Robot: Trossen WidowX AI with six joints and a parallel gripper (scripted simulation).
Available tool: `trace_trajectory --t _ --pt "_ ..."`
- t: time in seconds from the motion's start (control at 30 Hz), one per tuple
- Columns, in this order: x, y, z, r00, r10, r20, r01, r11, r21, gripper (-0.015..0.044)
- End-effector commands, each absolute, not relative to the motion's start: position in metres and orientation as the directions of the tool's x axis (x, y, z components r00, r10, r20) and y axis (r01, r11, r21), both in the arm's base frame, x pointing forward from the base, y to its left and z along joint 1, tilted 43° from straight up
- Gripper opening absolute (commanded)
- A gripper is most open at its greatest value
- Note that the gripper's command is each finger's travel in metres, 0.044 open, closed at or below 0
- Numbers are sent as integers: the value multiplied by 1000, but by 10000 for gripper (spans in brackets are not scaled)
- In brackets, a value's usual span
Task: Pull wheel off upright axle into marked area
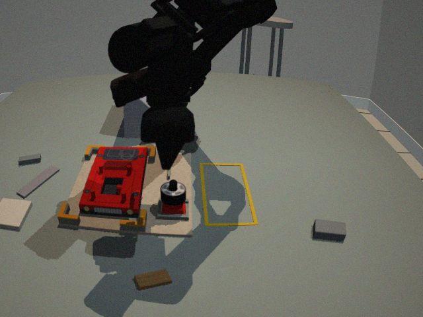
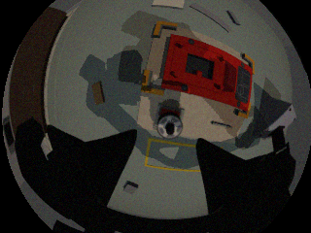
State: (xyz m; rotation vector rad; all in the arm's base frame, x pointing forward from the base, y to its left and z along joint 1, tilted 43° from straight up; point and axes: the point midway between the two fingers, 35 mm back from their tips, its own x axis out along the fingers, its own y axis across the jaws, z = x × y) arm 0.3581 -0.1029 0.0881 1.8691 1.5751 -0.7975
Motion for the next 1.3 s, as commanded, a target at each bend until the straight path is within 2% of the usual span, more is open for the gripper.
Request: trace_trajectory --t 0.0,0.43,1.0,1.13,1.27 --pt "358 -103 91 137 665 -734 983 -184 17 300" --pt "353 -95 94 137 665 -734 983 -184 17 300" --pt "362 -47 42 138 667 -732 983 -184 18 300" --pt "361 -49 45 126 666 -735 985 -172 13 195" --pt "361 -49 45 126 666 -735 985 -172 13 168"
